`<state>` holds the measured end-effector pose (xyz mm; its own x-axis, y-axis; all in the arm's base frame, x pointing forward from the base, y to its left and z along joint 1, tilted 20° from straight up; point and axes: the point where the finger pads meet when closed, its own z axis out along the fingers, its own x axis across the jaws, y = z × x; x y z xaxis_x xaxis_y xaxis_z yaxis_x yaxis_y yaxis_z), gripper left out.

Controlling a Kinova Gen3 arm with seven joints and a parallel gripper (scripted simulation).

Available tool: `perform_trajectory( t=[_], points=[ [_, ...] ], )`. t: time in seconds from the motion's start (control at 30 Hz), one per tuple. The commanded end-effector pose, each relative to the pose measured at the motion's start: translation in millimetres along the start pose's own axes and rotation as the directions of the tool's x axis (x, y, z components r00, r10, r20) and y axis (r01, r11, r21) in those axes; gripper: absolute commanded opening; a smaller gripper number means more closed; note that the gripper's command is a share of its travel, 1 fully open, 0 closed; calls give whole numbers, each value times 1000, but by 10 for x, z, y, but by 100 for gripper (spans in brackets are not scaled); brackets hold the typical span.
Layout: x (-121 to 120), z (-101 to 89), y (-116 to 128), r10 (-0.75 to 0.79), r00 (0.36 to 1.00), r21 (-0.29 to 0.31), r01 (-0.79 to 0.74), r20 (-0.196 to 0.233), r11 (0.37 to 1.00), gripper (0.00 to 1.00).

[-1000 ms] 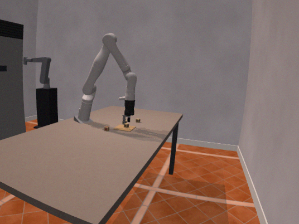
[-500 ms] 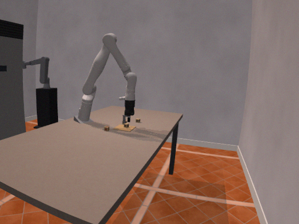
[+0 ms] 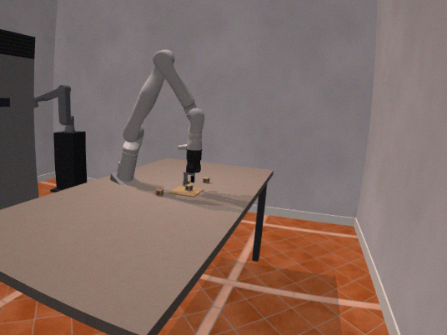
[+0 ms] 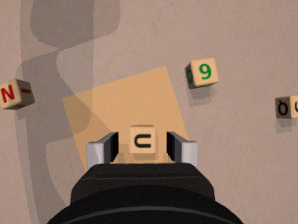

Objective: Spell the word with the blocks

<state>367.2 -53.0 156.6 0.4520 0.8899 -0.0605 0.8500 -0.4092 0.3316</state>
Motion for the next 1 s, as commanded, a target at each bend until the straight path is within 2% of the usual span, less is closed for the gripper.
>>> perform_trajectory(
  t=[0.0, 0.67, 0.97],
  points=[
    [2, -4, 4, 0, 1000, -1, 0, -1, 1000, 100],
    [2, -1, 4, 0, 1000, -1, 0, -1, 1000, 100],
    [2, 78, 4, 0, 1000, -1, 0, -1, 1000, 100]
  ],
)
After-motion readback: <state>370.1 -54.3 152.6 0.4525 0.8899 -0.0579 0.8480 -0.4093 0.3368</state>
